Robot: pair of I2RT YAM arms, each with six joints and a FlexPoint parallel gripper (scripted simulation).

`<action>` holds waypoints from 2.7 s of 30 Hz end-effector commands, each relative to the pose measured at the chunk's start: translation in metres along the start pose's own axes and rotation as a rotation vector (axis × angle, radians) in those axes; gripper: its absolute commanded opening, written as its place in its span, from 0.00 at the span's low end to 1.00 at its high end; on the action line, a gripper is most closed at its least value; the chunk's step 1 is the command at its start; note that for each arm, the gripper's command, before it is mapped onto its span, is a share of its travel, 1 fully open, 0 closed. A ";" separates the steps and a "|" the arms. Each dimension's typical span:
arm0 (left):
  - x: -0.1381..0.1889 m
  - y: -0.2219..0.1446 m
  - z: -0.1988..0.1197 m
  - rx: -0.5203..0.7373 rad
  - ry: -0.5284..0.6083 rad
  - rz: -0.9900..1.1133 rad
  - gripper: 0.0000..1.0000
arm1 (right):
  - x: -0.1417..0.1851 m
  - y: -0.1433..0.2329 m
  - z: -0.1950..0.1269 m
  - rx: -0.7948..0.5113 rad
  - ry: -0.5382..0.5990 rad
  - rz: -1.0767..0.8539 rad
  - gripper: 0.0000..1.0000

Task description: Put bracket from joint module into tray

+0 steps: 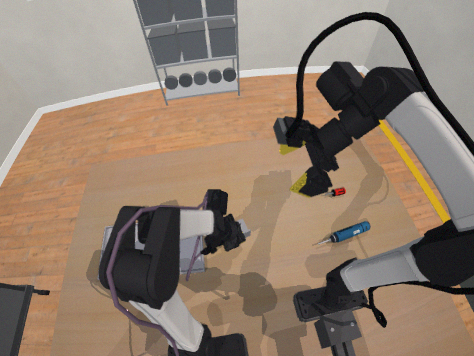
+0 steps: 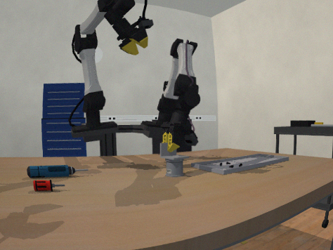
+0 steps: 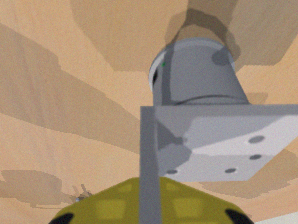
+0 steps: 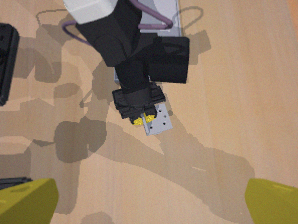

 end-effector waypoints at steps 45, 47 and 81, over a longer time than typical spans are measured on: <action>-0.144 -0.142 -0.093 -0.049 -0.088 0.331 0.00 | -0.105 0.002 0.163 0.408 -0.129 0.194 1.00; -0.170 -0.151 -0.102 -0.062 -0.092 0.336 0.00 | -0.116 0.019 0.176 0.415 -0.169 0.216 1.00; -0.304 -0.164 -0.155 -0.054 -0.031 0.254 0.00 | -0.140 0.112 0.217 0.357 -0.310 0.253 1.00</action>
Point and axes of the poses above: on each arm, the point where the finger pads meet when closed, its own z axis out along the fingers, its own y axis across the jaws, x = y × z, the point moved 7 cm from there along -z, back along the fingers, and after that the axes turned 11 degrees about -z, right-handed, at the moved point
